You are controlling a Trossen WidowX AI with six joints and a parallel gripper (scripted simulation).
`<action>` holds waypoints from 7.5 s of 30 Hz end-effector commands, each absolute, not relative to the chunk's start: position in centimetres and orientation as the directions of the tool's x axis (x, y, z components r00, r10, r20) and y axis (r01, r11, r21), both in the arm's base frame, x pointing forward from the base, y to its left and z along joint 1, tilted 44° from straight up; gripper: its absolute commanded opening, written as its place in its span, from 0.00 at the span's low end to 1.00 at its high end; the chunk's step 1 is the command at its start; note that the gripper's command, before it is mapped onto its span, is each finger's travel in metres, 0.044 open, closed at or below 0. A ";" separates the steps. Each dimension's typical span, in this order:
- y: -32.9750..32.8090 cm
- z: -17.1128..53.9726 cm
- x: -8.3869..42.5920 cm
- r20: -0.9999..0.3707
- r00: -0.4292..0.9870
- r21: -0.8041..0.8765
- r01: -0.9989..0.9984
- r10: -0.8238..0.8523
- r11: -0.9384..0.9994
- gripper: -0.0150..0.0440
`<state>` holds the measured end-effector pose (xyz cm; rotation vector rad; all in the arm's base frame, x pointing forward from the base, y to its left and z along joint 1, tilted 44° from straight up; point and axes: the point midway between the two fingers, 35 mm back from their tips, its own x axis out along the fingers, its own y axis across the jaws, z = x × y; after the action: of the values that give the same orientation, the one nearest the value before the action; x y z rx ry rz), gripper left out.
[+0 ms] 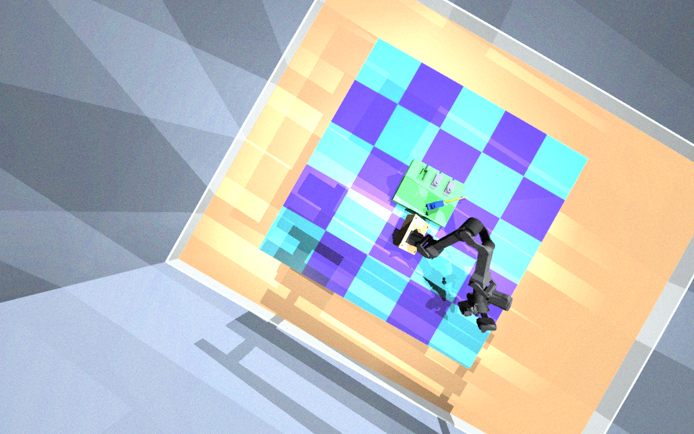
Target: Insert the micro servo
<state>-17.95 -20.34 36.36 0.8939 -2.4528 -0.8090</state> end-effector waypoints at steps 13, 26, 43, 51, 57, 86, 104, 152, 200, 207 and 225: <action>-24.7 34.1 -14.5 0.049 -0.587 0.720 -0.539 -0.808 0.436 1.00; -28.6 32.2 -8.3 -0.062 -0.382 0.802 -0.569 -0.922 0.182 1.00; -30.5 30.4 -2.6 -0.164 -0.212 0.849 -0.527 -0.963 -0.029 1.00; -31.0 29.1 0.2 -0.223 -0.128 0.861 -0.491 -0.966 -0.134 1.00; -31.2 27.7 2.7 -0.283 -0.062 0.869 -0.439 -0.957 -0.229 1.00; -25.7 18.5 17.1 -0.658 0.198 0.753 0.180 -0.726 -0.633 1.00; -17.7 13.6 22.5 -0.813 0.177 0.512 0.670 -0.554 -0.538 1.00; 2.2 9.1 21.0 -0.728 0.007 -0.444 0.757 -0.685 0.479 1.00; -0.7 5.9 21.0 -0.722 0.010 -0.456 0.745 -0.692 0.487 0.37; 0.9 7.8 20.8 -0.722 0.010 -0.456 0.745 -0.691 0.487 0.25; 1.7 7.6 22.4 -0.722 0.010 -0.455 0.745 -0.691 0.487 0.25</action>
<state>21.89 1.41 7.87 0.0560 1.0842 -1.1220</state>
